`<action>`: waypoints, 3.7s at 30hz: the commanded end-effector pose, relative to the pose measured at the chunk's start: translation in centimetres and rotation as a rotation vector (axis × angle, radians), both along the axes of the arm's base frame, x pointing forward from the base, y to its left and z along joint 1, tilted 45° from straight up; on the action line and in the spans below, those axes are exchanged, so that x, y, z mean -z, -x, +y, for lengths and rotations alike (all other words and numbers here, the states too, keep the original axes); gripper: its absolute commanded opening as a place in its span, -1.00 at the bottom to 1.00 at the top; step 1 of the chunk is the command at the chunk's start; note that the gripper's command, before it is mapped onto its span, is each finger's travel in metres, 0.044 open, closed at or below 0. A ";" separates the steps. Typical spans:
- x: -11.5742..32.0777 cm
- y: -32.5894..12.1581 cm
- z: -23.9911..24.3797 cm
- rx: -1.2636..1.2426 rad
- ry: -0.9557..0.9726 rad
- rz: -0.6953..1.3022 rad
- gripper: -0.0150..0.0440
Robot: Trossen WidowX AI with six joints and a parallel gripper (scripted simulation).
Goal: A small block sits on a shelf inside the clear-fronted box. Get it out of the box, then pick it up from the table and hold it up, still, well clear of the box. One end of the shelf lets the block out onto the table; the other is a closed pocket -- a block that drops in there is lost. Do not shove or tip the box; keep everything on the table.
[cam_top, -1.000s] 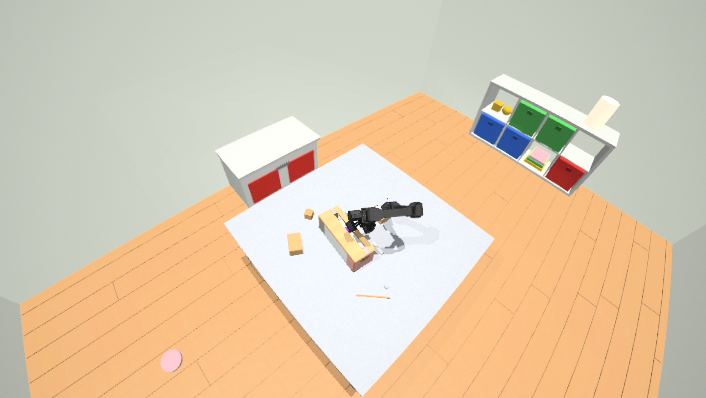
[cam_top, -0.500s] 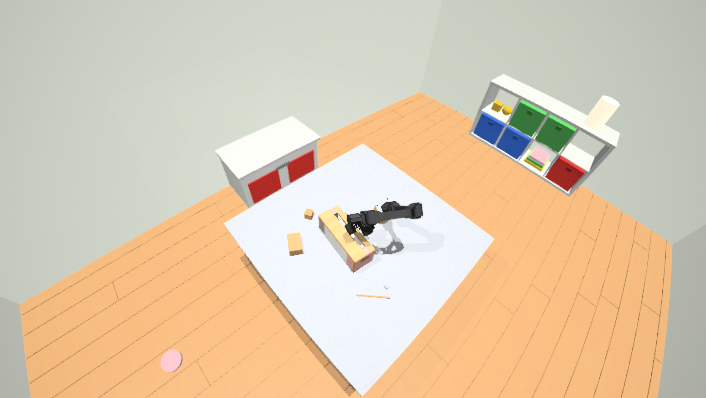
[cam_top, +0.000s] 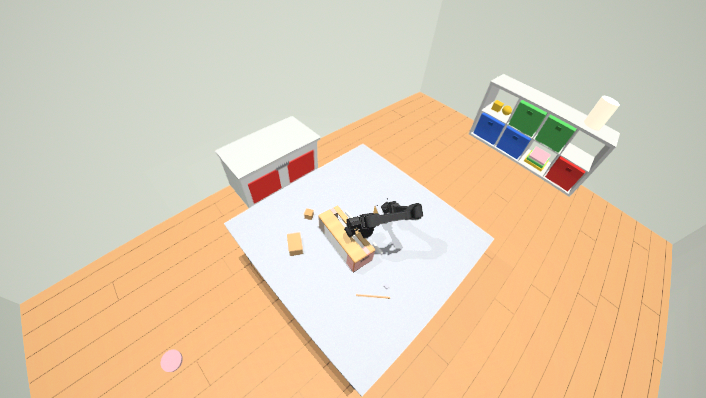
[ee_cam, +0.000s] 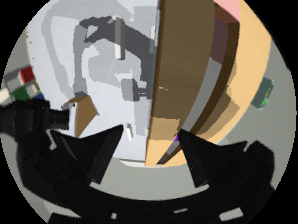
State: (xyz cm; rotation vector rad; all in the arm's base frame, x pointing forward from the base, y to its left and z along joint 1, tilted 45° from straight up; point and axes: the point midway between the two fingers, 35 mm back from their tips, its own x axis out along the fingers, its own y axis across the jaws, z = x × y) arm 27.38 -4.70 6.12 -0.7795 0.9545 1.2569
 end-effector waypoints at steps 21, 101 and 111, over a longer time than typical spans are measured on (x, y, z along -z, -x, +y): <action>2.0 0.1 1.6 0.002 -0.004 0.004 0.86; 8.6 1.8 -4.8 0.002 0.000 0.005 0.86; 9.3 2.0 -5.5 0.002 0.001 0.005 0.86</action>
